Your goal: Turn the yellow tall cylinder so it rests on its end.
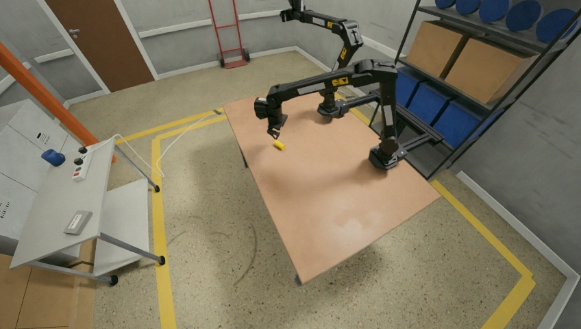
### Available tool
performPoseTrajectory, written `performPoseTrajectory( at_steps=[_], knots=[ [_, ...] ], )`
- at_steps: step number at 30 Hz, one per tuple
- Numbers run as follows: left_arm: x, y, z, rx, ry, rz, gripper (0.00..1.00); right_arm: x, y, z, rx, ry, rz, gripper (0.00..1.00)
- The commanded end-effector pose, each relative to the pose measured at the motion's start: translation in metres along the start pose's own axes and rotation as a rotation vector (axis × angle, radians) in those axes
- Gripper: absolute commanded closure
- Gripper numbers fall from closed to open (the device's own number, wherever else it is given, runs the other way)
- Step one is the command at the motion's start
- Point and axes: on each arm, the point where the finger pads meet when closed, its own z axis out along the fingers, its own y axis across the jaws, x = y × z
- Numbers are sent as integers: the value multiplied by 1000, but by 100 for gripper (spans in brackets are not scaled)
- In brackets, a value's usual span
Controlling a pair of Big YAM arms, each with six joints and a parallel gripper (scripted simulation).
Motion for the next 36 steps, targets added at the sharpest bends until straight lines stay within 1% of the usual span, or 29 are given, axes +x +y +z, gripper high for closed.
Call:
performPoseTrajectory(
  at_steps=[1,16,18,19,20,22,25,26,27,29,30,31,32,34,35,36],
  knots=[
    [-12,0,-15,-4,-37,3,0,-39,-12,-7,27,-91,58,0],
    [-12,0,-15,-5,-37,-2,0,-42,-19,-7,41,-105,72,0],
    [-17,-7,-17,-12,-41,-20,0,-42,-19,-7,41,-105,72,0],
    [-21,-8,-19,-17,-42,-47,0,-42,-19,-7,41,-105,72,0],
    [-21,-9,-14,-23,-32,-89,0,-42,-19,-7,41,-105,72,0],
    [-21,-9,-14,-23,-32,-89,0,-42,-19,-7,41,-105,72,0],
    [-23,-16,-13,-58,-29,-275,0,-42,-19,-7,41,-105,72,0],
    [-23,-16,-13,-58,-29,-275,0,-42,-19,-7,41,-105,72,0],
    [-24,-19,-13,-72,-32,-351,0,-42,-19,-7,41,-105,72,0],
    [-24,-19,-15,-72,-35,-351,0,-42,-19,-7,41,-105,72,0],
    [-25,-22,-14,-87,-37,-429,0,-42,-19,-7,41,-105,72,0],
    [-26,-22,-17,-86,-43,-429,0,-42,-19,-7,41,-105,72,0],
    [-26,-25,-15,-101,-43,-504,0,-42,-19,-7,41,-105,72,0],
    [-27,-25,-18,-99,-49,-504,0,-42,-19,-7,41,-105,72,0],
    [-27,-27,-15,-113,-50,-575,0,-42,-19,-7,41,-105,72,0],
    [-27,-27,-15,-113,-50,-575,0,-42,-19,-7,41,-105,72,0]
  ],
)
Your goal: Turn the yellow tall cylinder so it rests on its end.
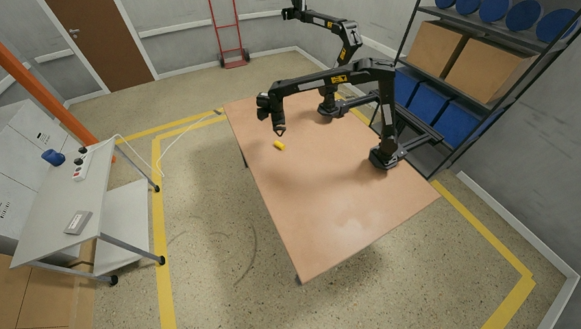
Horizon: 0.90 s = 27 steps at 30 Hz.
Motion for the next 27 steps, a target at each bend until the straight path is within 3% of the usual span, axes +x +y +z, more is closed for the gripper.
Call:
performPoseTrajectory(
  at_steps=[1,8,21,22,27],
  knots=[
    [-19,-17,-20,-7,-44,-203,0,-36,-5,-6,13,-76,15,0],
    [-18,-23,-22,-27,-60,-341,0,-36,-5,-6,13,-76,15,0],
    [-22,-17,-30,-21,-70,-360,0,-36,-5,-6,13,-76,15,0],
    [-22,-17,-30,-21,-70,-360,100,-36,-5,-6,13,-76,15,0],
    [-22,-17,-30,-21,-70,-360,100,-36,-5,-6,13,-76,15,0]
  ],
)
